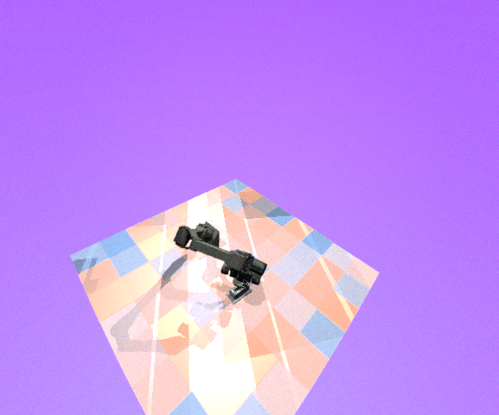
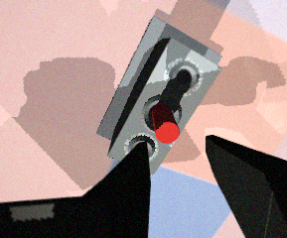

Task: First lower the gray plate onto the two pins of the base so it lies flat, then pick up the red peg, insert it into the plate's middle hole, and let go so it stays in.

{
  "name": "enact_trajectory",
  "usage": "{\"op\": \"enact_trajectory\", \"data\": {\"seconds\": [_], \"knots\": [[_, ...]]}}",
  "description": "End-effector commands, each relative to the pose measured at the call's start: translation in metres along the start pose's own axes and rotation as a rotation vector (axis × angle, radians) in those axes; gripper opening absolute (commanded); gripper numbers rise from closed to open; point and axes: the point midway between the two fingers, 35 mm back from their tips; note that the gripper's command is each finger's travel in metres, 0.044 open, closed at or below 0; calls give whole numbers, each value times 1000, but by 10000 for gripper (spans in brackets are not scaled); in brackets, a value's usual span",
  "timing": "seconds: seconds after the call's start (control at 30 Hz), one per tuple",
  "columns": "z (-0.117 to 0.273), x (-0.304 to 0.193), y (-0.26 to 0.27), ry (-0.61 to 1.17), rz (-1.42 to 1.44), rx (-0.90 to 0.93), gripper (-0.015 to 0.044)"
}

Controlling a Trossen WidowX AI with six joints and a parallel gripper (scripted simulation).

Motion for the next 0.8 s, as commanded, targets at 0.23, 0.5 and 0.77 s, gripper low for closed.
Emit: {"op": "enact_trajectory", "data": {"seconds": [0.23,0.5,0.77], "knots": [[7,-1,-2,-1,-6,5,150],[10,-1,-3,-1,-6,5,150],[14,-2,-5,0,-5,5,150]]}}
Point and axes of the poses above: the point midway between the two fingers, 35 mm back from their tips, its own z axis back along the fingers, its own y axis across the jaws, x = y × z, and after that the axes turned 13 degrees about -z, right-handed
